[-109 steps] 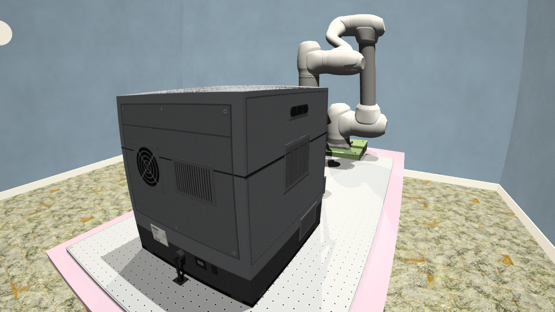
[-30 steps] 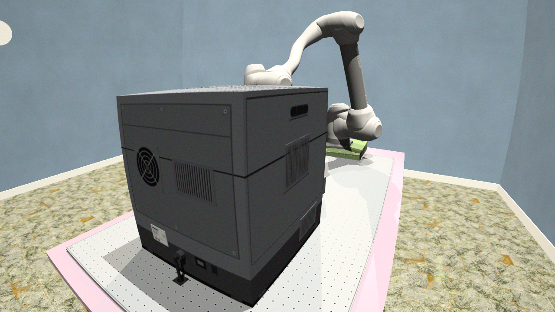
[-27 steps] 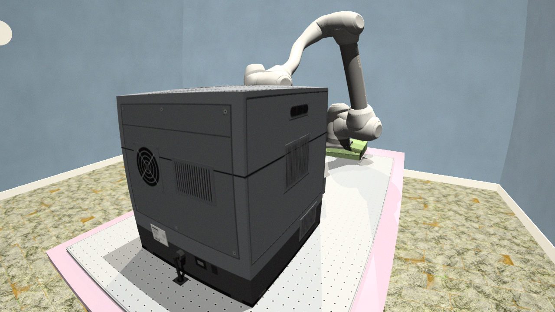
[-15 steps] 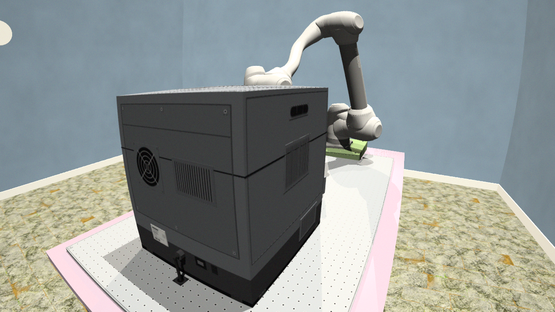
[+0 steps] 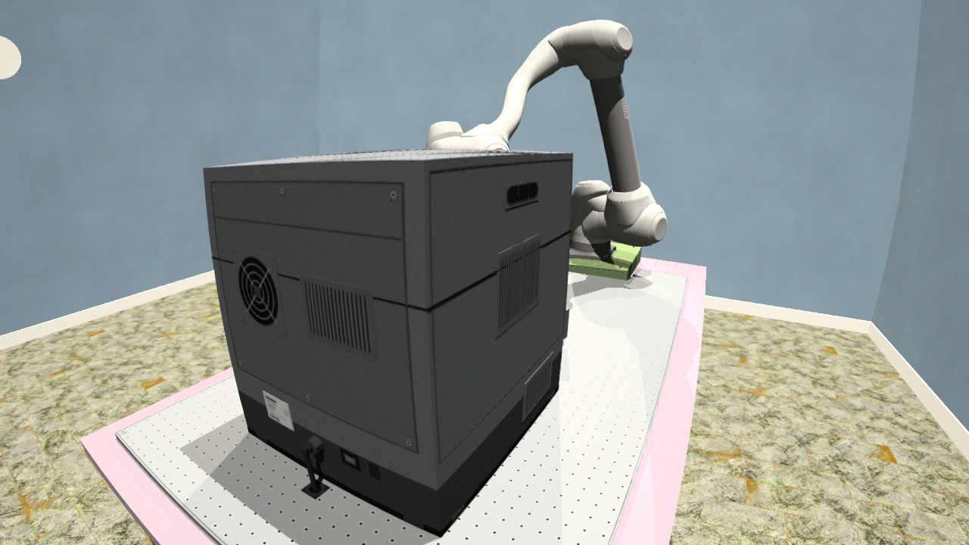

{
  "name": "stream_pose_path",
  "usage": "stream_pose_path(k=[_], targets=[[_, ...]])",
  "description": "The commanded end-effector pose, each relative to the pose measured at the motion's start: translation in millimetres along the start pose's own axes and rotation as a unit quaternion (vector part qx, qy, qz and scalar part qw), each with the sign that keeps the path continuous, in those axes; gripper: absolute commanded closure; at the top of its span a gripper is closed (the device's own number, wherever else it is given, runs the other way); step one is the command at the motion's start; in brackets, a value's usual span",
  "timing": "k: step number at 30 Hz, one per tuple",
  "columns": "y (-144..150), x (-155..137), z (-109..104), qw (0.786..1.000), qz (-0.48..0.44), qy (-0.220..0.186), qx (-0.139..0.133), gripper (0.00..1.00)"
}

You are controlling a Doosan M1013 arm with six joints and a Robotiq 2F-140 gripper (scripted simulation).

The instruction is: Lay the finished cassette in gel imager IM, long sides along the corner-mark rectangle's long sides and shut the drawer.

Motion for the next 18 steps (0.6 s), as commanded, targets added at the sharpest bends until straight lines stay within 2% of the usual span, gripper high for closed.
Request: stream_pose_path(k=[1,18], targets=[[0,0,3,1.0,0.0,0.0,0.0,0.32],[0,0,23,1.0,0.0,0.0,0.0,0.32]])
Point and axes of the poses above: the point where the finger pads meet when closed, its own z axis out along the fingers, its own y axis across the jaws, x = y × z, the point moved 3 cm from there along -z, back along the fingers, and after that the axes turned 13 degrees about -z, right-handed, at the moved point
